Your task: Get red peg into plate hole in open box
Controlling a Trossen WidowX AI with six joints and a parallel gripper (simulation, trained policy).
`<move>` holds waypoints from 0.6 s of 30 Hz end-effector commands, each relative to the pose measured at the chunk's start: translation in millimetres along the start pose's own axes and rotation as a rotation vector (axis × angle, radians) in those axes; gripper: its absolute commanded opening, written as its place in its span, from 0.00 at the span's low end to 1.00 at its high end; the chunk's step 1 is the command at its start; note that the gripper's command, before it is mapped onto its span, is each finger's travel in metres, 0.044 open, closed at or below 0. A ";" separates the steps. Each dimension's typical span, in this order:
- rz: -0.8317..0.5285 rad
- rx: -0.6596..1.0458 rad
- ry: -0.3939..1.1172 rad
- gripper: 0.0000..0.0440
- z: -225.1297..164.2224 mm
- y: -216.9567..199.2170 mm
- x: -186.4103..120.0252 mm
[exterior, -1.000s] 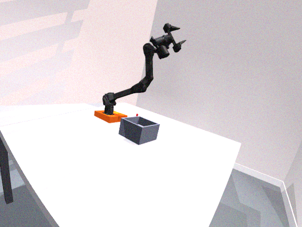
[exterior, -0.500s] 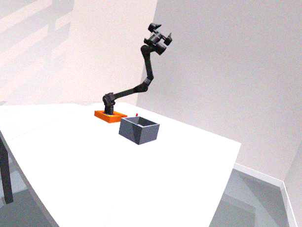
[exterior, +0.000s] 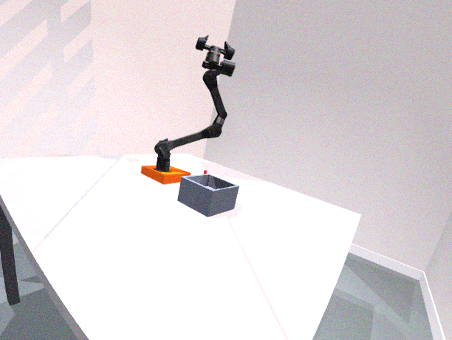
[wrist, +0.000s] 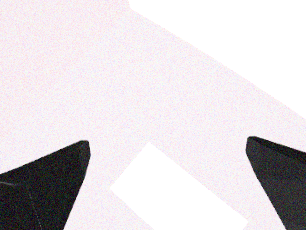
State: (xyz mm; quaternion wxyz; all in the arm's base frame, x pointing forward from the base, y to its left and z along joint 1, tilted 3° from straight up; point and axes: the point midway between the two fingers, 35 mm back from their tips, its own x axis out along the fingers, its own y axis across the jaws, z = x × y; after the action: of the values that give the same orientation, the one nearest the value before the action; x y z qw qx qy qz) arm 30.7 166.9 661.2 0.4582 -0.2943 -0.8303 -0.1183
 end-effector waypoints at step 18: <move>-0.690 -0.046 0.078 1.00 31.5 -184.1 -45.8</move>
State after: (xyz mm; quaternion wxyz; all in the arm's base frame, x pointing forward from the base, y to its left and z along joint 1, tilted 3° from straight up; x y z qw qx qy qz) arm -75.8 37.1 626.4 0.4187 -0.0307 -0.8656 -0.2730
